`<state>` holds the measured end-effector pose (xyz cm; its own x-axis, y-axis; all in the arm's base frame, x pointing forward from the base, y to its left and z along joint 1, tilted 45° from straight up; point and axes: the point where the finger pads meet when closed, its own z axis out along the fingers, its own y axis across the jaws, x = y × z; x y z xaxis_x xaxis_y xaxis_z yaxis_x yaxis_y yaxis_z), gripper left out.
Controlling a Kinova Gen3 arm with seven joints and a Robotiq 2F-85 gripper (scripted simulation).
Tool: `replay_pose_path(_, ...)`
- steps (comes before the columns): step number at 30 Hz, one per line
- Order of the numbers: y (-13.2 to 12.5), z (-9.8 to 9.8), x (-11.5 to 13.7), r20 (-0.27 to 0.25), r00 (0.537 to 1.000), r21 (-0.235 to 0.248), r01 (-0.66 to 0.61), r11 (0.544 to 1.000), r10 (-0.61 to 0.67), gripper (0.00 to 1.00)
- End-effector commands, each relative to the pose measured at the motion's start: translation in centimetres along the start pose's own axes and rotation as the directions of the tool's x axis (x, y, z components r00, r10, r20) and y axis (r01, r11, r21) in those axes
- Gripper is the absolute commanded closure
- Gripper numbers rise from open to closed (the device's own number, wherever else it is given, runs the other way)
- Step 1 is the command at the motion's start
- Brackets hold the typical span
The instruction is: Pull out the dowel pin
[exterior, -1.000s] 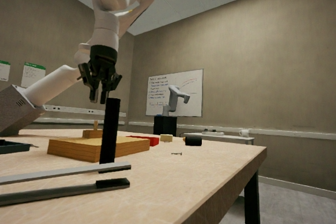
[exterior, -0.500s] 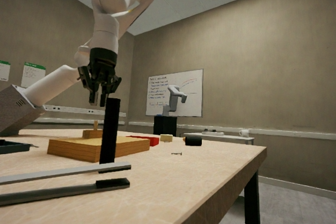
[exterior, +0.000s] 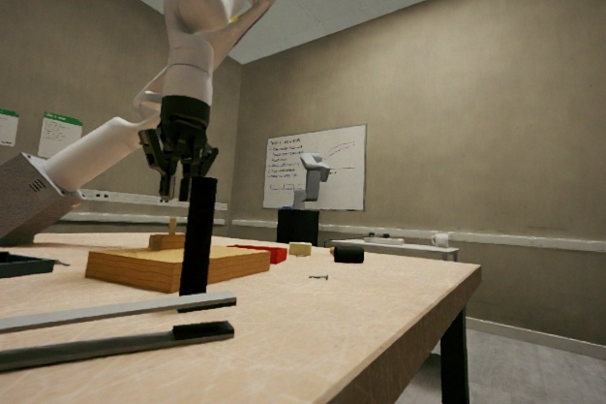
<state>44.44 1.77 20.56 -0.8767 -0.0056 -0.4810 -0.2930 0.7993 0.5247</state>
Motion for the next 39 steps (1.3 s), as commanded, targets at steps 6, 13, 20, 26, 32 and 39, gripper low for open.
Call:
replay_pose_path(6,0.0,0.7,0.0,0.001,1.0,0.001,0.0,1.0,0.0,0.66)
replay_pose_path(13,0.0,1.1,0.0,0.001,1.0,0.001,0.0,1.0,0.0,0.66)
replay_pose_path(20,-0.1,1.4,0.0,0.001,1.0,0.001,0.0,1.0,0.0,0.66)
replay_pose_path(26,-0.1,1.4,0.0,0.001,1.0,0.001,0.0,1.0,0.0,0.66)
replay_pose_path(32,-0.1,1.4,0.0,0.001,1.0,0.001,0.0,1.0,0.0,0.66)
replay_pose_path(39,-0.1,1.4,0.0,0.001,1.0,0.001,0.0,1.0,0.0,0.66)
